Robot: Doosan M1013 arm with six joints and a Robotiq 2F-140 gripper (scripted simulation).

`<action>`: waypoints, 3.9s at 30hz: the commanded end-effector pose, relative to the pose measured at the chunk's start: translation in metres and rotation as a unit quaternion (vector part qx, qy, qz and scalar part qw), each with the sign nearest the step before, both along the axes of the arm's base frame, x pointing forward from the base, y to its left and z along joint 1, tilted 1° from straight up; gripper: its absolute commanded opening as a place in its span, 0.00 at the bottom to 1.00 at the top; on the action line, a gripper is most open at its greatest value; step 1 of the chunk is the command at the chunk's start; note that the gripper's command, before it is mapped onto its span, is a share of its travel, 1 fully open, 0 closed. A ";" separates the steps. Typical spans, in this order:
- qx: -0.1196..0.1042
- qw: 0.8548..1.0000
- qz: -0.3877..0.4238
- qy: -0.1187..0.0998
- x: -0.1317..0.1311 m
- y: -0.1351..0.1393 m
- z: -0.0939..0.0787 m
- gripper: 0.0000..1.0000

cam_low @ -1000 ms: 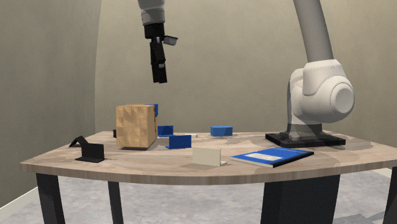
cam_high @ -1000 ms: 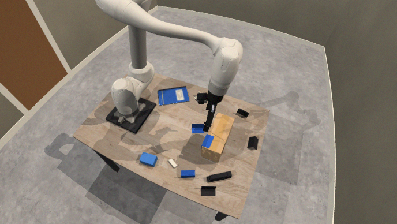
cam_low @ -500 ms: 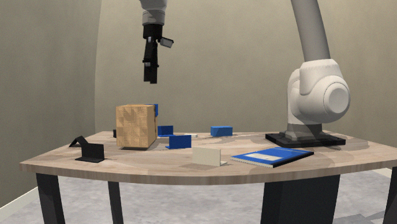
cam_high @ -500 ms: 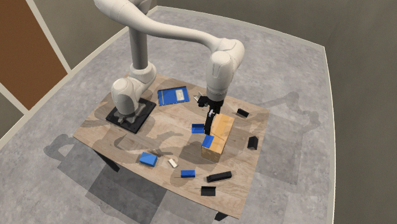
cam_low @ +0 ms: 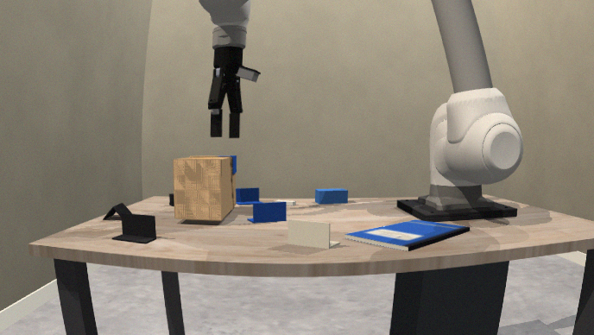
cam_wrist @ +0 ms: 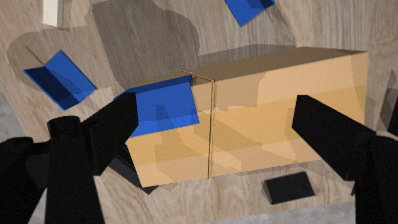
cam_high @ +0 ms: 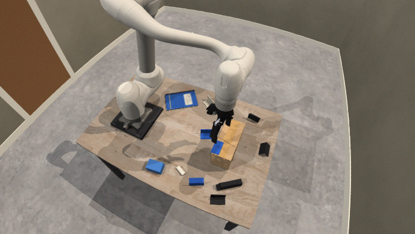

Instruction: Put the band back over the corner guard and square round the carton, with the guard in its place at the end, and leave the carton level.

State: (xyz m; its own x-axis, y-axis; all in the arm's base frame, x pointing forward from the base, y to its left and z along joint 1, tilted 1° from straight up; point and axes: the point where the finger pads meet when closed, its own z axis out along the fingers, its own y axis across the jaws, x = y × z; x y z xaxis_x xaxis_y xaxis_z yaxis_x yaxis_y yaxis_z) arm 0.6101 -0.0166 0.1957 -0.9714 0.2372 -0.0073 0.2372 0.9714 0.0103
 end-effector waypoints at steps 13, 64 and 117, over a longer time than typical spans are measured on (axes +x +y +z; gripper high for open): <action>0.000 1.000 0.000 -0.001 0.000 0.000 0.001 0.18; 0.000 1.000 -0.007 -0.001 0.001 0.001 -0.020 0.18; 0.000 1.000 -0.007 -0.001 0.001 0.001 -0.028 0.18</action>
State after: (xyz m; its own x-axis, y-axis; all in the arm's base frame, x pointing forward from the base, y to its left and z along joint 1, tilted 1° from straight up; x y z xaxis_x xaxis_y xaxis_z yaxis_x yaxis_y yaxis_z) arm 0.6112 -0.0159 0.1678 -0.9682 0.2502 -0.0077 0.2501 0.9682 0.0093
